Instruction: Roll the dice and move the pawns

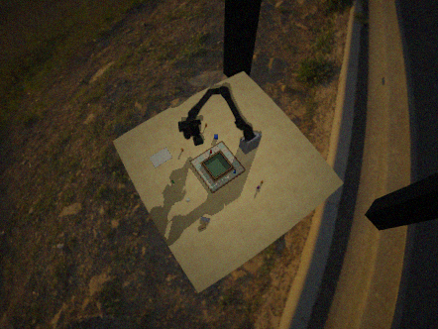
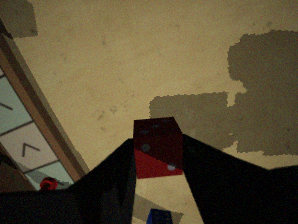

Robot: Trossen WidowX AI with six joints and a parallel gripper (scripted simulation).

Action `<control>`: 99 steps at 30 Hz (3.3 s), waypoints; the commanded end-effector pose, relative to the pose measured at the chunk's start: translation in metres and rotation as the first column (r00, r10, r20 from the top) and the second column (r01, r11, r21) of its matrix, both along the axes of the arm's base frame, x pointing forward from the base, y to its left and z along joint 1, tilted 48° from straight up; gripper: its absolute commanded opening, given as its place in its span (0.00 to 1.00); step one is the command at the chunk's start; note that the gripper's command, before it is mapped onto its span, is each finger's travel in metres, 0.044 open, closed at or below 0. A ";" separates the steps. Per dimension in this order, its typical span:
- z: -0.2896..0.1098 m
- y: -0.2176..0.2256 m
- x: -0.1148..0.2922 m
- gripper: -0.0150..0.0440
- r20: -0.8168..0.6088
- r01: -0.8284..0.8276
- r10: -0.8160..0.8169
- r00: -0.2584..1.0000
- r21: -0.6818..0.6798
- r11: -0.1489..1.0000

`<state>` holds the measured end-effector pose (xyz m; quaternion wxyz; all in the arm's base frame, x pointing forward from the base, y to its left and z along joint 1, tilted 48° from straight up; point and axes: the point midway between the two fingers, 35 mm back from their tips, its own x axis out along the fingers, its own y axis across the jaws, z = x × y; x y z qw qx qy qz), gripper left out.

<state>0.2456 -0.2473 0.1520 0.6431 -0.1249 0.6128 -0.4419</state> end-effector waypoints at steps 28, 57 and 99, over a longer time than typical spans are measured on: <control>-0.024 0.081 0.030 0.25 -0.358 -0.351 0.386 0.850 0.162 0.922; -0.136 0.156 0.031 0.25 -0.617 -0.579 0.787 0.031 0.631 0.517; -0.179 0.172 0.007 0.25 0.141 -0.648 0.966 -0.219 0.719 -0.252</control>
